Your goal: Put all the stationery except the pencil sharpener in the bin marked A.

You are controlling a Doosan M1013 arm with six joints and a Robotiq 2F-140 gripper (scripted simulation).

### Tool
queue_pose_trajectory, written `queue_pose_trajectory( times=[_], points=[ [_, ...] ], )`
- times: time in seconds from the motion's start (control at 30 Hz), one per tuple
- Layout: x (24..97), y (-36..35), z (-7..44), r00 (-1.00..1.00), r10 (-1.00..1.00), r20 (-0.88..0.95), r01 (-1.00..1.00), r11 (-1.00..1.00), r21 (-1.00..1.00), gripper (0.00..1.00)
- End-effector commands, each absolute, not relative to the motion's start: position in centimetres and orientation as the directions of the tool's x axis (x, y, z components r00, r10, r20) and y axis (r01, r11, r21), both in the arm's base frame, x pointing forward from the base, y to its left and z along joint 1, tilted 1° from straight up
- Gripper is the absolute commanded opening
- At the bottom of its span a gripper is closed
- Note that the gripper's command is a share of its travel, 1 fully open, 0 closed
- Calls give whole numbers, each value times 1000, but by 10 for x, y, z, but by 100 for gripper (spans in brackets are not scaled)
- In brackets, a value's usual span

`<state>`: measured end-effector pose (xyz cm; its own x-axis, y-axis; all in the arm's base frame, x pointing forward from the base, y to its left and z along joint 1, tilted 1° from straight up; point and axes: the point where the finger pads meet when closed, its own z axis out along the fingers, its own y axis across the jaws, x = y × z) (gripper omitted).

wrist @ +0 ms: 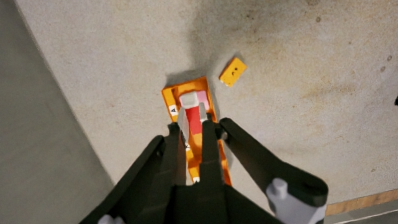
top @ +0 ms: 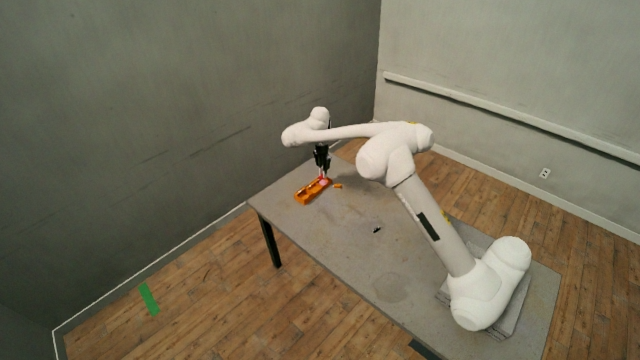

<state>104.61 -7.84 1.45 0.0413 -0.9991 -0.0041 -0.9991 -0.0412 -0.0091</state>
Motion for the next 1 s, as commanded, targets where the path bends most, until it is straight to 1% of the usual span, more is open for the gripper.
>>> queue_pose_trajectory(
  times=[0.0,0.27,0.97],
  points=[
    [1046,-78,15,39,-999,-4,-999,-39,-9,20],
    [1046,-78,15,39,-999,-4,-999,-39,-9,20],
    [1046,-78,-23,39,-999,-4,-999,-39,-9,20]
  ],
)
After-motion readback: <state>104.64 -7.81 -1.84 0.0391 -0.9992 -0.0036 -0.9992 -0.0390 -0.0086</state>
